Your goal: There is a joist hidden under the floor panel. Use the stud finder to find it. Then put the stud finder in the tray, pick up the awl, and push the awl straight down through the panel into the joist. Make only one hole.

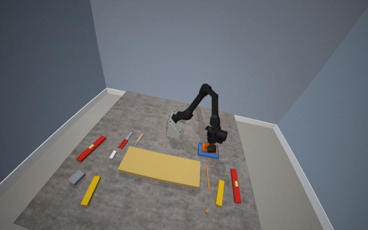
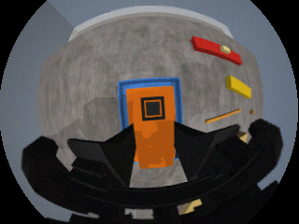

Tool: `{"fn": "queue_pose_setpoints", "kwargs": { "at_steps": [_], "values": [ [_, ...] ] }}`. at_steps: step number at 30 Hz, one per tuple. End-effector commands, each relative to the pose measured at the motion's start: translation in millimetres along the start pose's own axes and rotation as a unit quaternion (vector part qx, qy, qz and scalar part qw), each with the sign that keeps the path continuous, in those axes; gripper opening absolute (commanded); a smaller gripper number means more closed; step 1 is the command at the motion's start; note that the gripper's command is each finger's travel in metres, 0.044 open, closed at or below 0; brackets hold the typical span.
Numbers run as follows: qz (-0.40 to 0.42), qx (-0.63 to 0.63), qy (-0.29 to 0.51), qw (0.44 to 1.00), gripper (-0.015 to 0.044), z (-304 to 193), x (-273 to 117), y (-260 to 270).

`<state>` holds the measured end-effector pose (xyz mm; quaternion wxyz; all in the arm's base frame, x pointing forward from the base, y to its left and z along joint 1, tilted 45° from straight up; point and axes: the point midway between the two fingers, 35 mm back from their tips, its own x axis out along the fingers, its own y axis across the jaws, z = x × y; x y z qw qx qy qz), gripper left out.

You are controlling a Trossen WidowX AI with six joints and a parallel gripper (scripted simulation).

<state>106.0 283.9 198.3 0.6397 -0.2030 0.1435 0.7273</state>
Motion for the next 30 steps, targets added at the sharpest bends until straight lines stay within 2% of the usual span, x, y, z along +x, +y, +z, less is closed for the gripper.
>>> {"fn": "queue_pose_setpoints", "kwargs": {
  "at_steps": [1, 15, 27, 30],
  "values": [
    [-0.003, 0.001, -0.001, 1.000, 0.0000, -0.6, 3.3, -0.8],
    [-0.003, 0.001, -0.002, 1.000, 0.0000, -5.4, 19.7, 0.0],
    [0.000, 0.000, -0.001, 1.000, 0.0315, -5.3, 18.2, 0.9],
    [0.000, -0.001, 0.002, 1.000, 0.0394, -1.7, 5.5, -2.3]
  ]
}}
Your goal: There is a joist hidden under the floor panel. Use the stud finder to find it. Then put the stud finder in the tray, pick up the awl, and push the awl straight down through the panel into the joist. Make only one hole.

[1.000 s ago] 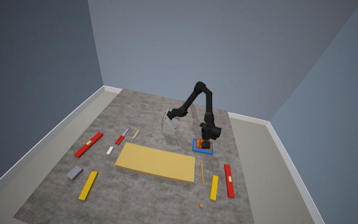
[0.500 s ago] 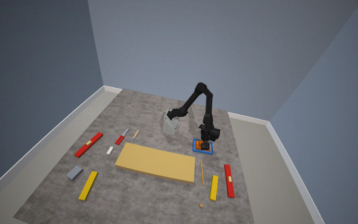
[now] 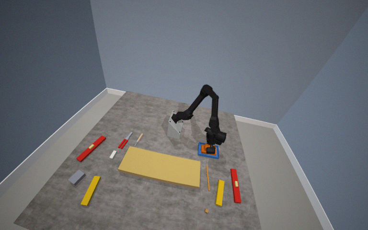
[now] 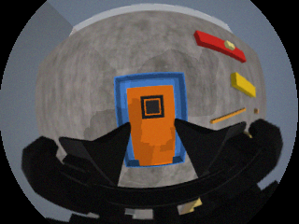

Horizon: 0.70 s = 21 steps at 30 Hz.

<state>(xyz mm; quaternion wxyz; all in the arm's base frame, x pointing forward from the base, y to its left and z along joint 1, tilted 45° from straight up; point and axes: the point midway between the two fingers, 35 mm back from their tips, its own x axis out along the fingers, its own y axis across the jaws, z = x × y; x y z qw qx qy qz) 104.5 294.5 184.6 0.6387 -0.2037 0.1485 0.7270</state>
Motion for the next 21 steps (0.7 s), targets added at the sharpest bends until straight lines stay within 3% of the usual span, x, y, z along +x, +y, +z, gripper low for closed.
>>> {"fn": "queue_pose_setpoints", "kwargs": {
  "at_steps": [1, 7, 14, 21],
  "values": [
    [-0.001, -0.004, 0.000, 1.000, 0.0420, 7.3, -19.2, -4.5],
    [-0.002, -0.003, -0.001, 1.000, 0.0440, 25.5, -87.1, 0.3],
    [-0.023, 0.018, 0.019, 0.999, 0.0440, 9.8, -74.3, -23.1],
    [-0.100, 0.132, 0.104, 0.981, 0.0440, -68.1, -84.0, -107.7]
  ]
}}
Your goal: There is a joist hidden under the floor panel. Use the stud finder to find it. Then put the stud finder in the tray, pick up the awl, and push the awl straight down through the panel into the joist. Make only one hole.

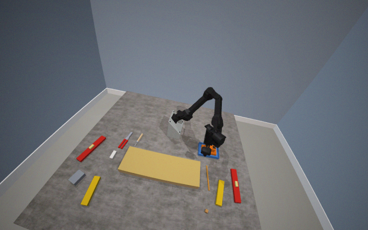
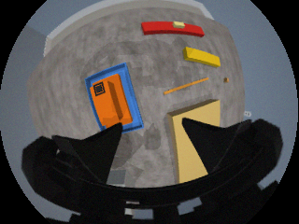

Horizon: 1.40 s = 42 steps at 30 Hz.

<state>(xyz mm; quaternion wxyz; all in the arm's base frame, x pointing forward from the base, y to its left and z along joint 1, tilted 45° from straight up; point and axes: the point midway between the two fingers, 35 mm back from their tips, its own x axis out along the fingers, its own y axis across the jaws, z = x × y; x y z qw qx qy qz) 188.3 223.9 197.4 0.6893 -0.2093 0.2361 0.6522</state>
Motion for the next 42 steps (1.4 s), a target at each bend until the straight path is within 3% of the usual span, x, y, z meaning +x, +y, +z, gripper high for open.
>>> {"fn": "queue_pose_setpoints", "kwargs": {
  "at_steps": [1, 10, 20, 26, 34, 37, 42],
  "values": [
    [-0.042, 0.073, 0.050, 0.995, 0.0440, -43.9, 1.4, -53.0],
    [-0.103, 0.272, 0.139, 0.947, 0.0440, -179.0, -20.3, -132.8],
    [-0.118, 0.405, 0.169, 0.891, 0.0440, -296.1, -46.3, -149.0],
    [-0.092, 0.518, 0.178, 0.832, 0.0440, -396.9, -60.3, -122.4],
    [-0.029, 0.647, 0.142, 0.748, 0.0440, -502.2, -51.3, -41.7],
    [-0.007, 0.678, 0.121, 0.725, 0.0440, -522.5, -41.0, -13.5],
    [-0.006, 0.680, 0.120, 0.724, 0.0440, -523.7, -40.1, -11.5]
  ]
}}
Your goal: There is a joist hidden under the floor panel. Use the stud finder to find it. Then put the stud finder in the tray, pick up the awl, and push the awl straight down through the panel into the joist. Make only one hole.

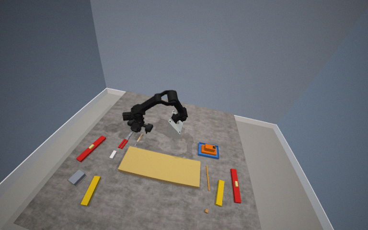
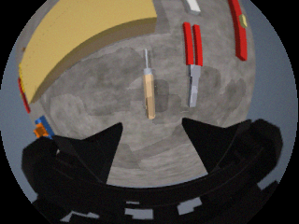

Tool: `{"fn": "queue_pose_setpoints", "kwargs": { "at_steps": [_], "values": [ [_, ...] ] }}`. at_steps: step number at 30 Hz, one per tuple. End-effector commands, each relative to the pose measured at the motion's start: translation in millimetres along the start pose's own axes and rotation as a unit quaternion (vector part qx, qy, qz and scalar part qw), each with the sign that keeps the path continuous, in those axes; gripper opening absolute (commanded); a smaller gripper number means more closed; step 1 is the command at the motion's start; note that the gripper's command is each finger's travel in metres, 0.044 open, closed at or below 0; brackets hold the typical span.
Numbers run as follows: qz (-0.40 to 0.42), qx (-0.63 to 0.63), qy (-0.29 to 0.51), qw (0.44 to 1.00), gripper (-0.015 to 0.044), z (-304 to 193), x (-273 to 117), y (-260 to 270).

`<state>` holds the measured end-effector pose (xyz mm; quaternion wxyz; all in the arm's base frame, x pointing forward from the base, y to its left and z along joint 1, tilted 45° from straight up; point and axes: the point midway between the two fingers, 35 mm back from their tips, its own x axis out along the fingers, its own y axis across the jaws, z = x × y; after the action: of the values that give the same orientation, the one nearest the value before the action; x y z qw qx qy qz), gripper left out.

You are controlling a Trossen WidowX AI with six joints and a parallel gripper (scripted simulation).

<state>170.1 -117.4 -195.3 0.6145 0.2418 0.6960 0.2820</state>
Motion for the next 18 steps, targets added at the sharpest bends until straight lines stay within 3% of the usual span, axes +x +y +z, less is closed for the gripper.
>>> {"fn": "queue_pose_setpoints", "kwargs": {
  "at_steps": [1, 18],
  "values": [
    [-0.003, -0.004, 0.000, 1.000, 0.0440, 0.5, -0.7, -4.7],
    [-0.003, -0.004, 0.000, 1.000, 0.0440, -0.4, 8.7, 2.5]
  ]
}}
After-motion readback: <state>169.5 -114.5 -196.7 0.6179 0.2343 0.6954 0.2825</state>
